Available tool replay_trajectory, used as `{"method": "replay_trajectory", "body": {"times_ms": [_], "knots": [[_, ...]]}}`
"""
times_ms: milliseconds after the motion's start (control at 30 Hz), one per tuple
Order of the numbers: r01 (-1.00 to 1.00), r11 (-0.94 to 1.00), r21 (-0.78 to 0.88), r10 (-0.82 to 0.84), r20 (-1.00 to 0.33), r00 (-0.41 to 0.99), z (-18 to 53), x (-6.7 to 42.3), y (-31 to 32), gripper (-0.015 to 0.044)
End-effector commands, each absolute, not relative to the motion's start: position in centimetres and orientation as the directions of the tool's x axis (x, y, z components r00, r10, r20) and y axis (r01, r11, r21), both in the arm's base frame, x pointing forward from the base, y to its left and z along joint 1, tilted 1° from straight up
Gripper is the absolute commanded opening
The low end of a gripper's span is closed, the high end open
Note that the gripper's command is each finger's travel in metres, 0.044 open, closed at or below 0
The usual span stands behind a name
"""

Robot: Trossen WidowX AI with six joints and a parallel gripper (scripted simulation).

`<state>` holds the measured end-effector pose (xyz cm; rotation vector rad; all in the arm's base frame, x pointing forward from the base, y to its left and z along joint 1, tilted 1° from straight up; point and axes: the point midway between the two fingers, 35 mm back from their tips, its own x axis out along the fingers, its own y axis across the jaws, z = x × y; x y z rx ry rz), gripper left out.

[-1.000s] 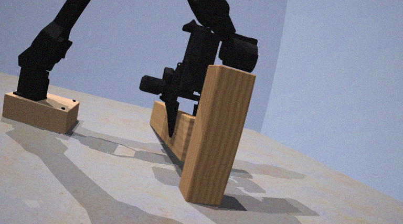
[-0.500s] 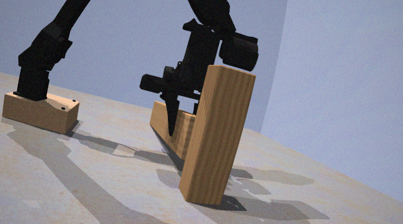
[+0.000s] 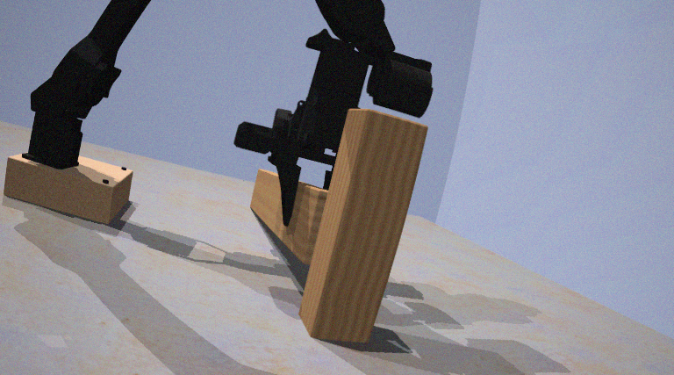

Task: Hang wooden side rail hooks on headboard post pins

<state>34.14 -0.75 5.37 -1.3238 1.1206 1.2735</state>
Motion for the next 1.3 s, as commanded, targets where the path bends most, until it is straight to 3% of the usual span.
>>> {"method": "replay_trajectory", "body": {"times_ms": [0,1267], "knots": [[-0.99,-0.13,-0.053,0.001,-0.999,0.053,5.98,34.36,-0.72,0.0],[-0.99,-0.13,-0.053,0.001,-0.999,0.053,5.77,34.76,-1.02,0.0]]}}
